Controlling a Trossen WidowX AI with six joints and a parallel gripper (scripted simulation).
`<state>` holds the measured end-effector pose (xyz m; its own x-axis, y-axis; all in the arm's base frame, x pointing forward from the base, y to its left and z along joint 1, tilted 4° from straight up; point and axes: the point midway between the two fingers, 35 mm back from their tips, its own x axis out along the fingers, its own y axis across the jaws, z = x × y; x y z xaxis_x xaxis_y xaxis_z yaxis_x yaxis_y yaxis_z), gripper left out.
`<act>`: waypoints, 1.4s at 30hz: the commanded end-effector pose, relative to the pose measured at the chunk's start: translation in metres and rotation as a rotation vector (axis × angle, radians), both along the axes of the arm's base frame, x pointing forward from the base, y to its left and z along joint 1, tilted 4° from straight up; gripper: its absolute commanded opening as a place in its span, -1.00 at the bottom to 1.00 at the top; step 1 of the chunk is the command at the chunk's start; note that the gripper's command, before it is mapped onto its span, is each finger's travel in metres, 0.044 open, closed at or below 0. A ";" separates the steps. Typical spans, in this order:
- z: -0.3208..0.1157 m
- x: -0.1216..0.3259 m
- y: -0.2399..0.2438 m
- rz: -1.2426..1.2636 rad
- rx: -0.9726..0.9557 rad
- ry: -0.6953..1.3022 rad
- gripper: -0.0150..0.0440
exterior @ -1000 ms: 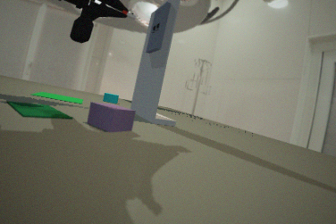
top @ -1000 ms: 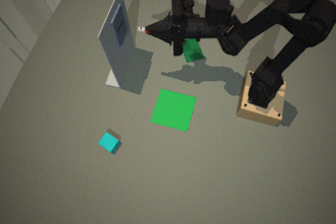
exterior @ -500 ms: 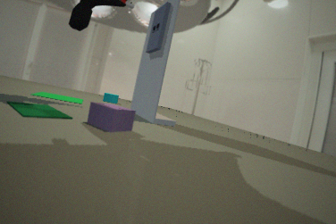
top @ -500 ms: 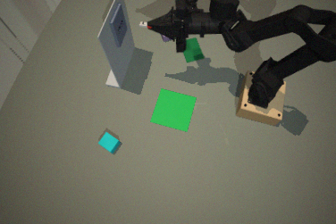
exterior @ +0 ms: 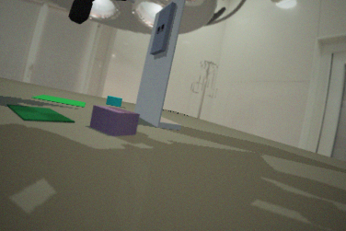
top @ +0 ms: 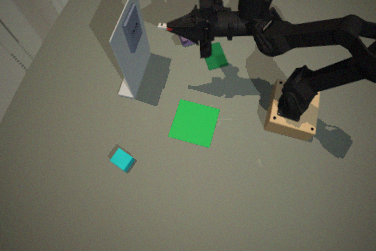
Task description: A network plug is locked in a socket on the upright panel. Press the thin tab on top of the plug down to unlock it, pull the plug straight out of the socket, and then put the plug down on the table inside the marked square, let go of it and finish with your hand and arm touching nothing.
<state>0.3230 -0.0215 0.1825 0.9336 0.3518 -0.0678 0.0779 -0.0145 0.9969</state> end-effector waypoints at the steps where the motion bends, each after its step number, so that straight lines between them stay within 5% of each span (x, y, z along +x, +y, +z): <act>1: -0.005 0.002 0.008 0.001 0.005 0.037 -0.49; 42: -0.120 -0.044 0.101 0.039 -0.140 0.671 -0.49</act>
